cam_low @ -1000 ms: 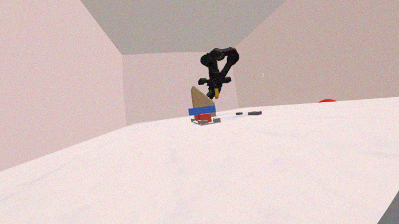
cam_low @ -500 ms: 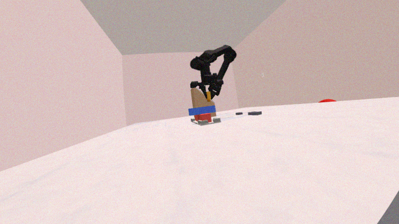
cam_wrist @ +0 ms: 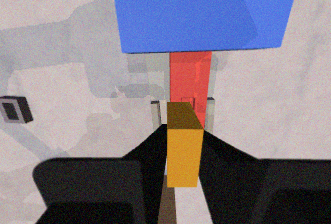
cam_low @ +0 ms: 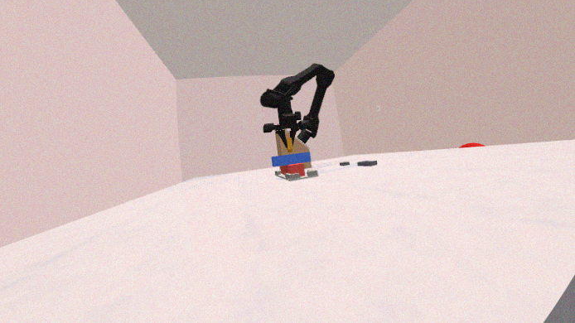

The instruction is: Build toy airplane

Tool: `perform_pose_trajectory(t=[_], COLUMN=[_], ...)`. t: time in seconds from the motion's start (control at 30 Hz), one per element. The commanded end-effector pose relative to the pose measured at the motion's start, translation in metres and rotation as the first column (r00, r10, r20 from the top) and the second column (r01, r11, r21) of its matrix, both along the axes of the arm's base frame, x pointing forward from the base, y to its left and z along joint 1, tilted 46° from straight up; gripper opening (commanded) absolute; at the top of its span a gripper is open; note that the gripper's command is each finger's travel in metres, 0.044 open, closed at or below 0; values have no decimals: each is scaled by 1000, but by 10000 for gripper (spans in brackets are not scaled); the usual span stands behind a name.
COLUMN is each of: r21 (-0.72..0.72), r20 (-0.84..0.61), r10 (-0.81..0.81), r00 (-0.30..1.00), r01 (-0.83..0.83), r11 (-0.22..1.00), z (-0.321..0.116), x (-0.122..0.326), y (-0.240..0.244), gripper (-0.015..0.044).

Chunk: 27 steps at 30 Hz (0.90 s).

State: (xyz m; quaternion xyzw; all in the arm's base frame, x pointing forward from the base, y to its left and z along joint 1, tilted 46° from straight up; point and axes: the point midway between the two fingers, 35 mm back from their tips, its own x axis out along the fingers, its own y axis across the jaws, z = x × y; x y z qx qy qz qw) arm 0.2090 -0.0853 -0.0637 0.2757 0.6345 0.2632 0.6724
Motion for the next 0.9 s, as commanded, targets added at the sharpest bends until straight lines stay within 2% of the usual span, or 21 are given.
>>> perform_pose_trajectory(t=[0.0, 0.13, 0.23, 0.87], r21=[-3, 0, 0, -1], r20=[12, 15, 15, 15], r10=[10, 13, 13, 13], r00=[1000, 1000, 1000, 1000], r01=[-10, -13, -13, -13], r11=[1000, 1000, 1000, 1000], z=[-11, -18, -18, -19], x=[-3, -7, -6, -6], y=[-5, -8, -8, -9], gripper=[0, 0, 65, 65])
